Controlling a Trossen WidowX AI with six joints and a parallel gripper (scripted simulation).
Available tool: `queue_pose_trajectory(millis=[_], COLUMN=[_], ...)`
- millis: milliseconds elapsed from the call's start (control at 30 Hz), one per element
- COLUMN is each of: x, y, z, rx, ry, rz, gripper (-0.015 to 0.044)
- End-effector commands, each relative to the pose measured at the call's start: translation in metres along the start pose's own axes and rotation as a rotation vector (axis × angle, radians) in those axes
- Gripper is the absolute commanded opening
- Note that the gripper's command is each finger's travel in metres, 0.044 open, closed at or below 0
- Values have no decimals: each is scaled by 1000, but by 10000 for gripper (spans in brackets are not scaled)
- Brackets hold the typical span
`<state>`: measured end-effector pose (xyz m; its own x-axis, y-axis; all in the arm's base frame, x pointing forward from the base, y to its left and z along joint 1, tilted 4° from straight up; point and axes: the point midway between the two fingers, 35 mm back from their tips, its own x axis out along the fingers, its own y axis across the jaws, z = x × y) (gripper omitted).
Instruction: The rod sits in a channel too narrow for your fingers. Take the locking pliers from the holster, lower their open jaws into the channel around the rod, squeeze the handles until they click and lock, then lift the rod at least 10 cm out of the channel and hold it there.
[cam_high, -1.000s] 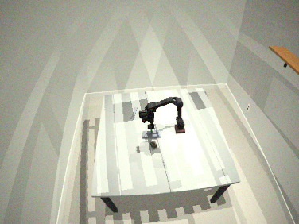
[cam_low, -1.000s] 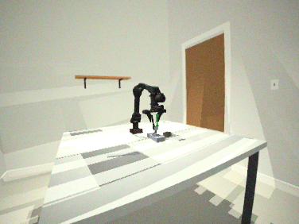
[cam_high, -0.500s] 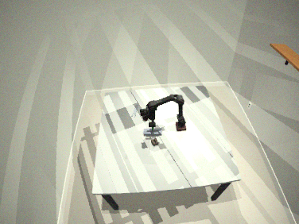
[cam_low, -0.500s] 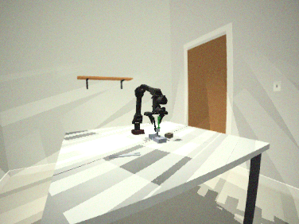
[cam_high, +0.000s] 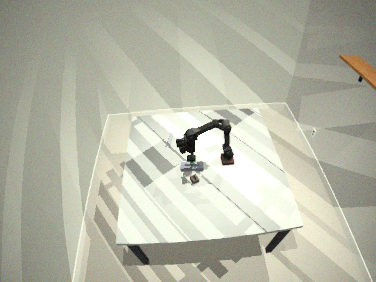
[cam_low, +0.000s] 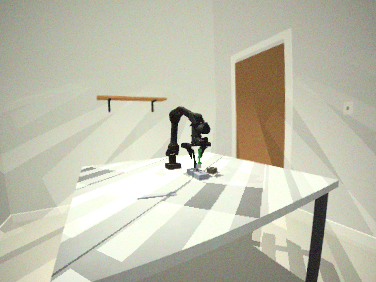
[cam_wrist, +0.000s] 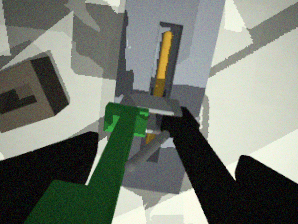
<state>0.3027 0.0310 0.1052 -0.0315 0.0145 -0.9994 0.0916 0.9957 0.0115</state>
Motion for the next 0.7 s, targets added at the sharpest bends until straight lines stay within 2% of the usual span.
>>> queue_pose_trajectory(millis=[0, 667], x=[4, 18], y=[0, 0], z=[0, 0], rx=[4, 4], ry=[-2, -1], rz=[-3, -3], gripper=[318, 307])
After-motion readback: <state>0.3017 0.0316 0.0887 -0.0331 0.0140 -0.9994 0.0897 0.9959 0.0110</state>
